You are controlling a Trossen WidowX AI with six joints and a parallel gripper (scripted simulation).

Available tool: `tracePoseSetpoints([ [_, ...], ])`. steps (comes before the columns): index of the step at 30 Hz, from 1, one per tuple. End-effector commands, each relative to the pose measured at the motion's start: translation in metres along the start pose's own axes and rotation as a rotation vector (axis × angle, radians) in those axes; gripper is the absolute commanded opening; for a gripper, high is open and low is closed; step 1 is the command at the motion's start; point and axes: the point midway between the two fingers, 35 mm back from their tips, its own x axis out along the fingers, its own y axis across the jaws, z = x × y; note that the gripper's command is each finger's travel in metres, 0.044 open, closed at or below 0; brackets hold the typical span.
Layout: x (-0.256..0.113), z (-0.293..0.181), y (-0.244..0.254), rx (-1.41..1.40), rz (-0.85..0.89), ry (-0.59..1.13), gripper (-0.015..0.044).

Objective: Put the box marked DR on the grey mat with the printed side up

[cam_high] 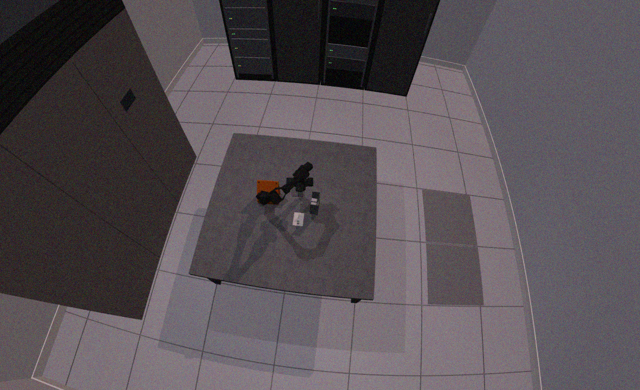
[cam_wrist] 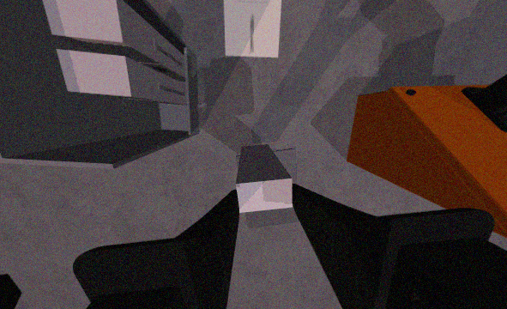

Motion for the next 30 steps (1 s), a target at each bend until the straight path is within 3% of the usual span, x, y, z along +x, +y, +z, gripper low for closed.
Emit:
tracePoseSetpoints([
  [1, 0.003, -0.01, -0.008, -0.016, -0.01, -0.004, 0.0156],
  [30, 0.019, -0.023, -0.017, -0.039, -0.011, -0.008, 0.0156],
])
